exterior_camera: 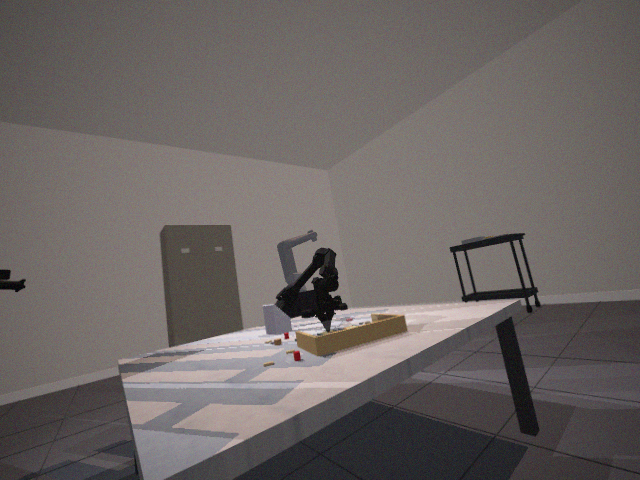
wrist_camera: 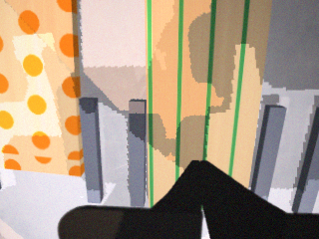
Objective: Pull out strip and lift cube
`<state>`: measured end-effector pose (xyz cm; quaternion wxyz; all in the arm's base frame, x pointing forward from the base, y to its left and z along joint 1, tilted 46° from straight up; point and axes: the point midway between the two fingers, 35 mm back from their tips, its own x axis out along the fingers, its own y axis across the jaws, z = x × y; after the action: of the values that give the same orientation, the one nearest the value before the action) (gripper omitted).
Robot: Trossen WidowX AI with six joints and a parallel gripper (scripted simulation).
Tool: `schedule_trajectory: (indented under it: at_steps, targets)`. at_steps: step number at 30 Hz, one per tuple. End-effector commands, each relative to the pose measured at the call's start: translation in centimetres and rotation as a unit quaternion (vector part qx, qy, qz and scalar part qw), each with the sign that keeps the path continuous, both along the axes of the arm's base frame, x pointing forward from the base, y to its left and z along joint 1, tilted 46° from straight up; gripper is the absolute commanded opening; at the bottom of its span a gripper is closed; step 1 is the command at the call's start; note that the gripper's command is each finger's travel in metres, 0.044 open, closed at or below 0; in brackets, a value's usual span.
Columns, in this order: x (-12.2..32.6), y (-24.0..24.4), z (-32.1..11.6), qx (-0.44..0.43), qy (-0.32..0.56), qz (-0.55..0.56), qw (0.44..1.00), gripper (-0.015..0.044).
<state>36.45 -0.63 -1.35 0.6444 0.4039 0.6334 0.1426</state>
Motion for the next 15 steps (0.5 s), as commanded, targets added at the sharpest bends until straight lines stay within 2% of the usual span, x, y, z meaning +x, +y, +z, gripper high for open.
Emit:
schedule_trajectory:
  at_steps: [1, 15]
  targets:
    - [-0.9, 0.5, -0.1, 0.003, 0.006, 0.000, 1.000, 0.0000]
    - [-2.8, 1.3, 0.2, 0.004, 0.007, 0.000, 1.000, 0.0000]
